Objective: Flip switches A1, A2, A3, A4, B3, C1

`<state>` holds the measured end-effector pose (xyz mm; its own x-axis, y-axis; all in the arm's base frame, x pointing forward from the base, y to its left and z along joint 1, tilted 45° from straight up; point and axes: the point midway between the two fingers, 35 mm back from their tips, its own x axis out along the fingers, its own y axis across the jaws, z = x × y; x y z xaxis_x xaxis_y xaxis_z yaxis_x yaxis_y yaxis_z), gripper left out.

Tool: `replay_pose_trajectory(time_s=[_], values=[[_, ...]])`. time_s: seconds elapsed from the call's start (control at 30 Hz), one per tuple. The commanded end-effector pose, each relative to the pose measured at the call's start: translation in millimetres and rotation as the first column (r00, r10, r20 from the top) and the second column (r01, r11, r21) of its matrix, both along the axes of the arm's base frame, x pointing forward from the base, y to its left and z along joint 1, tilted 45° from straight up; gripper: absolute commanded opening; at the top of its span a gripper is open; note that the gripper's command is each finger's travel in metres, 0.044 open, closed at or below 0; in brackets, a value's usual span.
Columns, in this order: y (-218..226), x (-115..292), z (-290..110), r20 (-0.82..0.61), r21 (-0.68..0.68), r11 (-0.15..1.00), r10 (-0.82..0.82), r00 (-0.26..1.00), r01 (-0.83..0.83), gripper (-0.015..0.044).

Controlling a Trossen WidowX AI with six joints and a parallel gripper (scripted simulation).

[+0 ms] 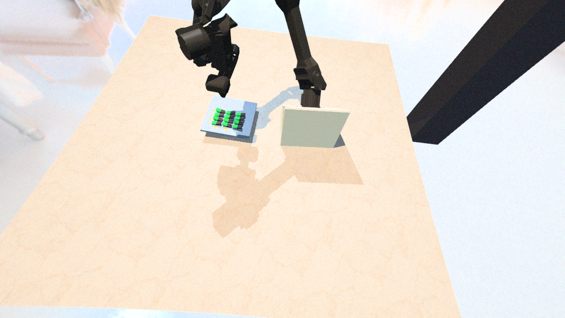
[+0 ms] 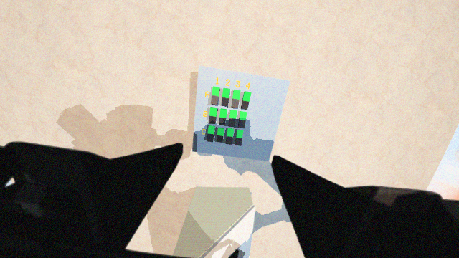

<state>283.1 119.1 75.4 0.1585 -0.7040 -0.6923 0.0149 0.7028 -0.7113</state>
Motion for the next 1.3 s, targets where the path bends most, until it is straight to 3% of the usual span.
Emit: replay_pose_trajectory(time_s=[0.0, 0.2, 0.47, 0.57, 1.27], values=[[-0.9, 1.8, -2.7, 0.000, 0.001, 1.000, 0.000, 1.000, 0.000, 0.0374], [-36.8, 46.5, -77.6, 0.018, 0.027, 1.000, -0.008, 1.000, 0.008, 0.0216], [-43.7, 49.2, -85.9, 0.023, 0.027, 1.000, -0.004, 1.000, 0.004, 0.0006], [-61.4, 52.5, -103.6, 0.037, 0.025, 1.000, 0.009, 0.999, -0.010, 0.0000], [-79.4, 56.6, -121.5, 0.038, 0.023, 1.000, 0.010, 0.999, -0.011, 0.0000]])
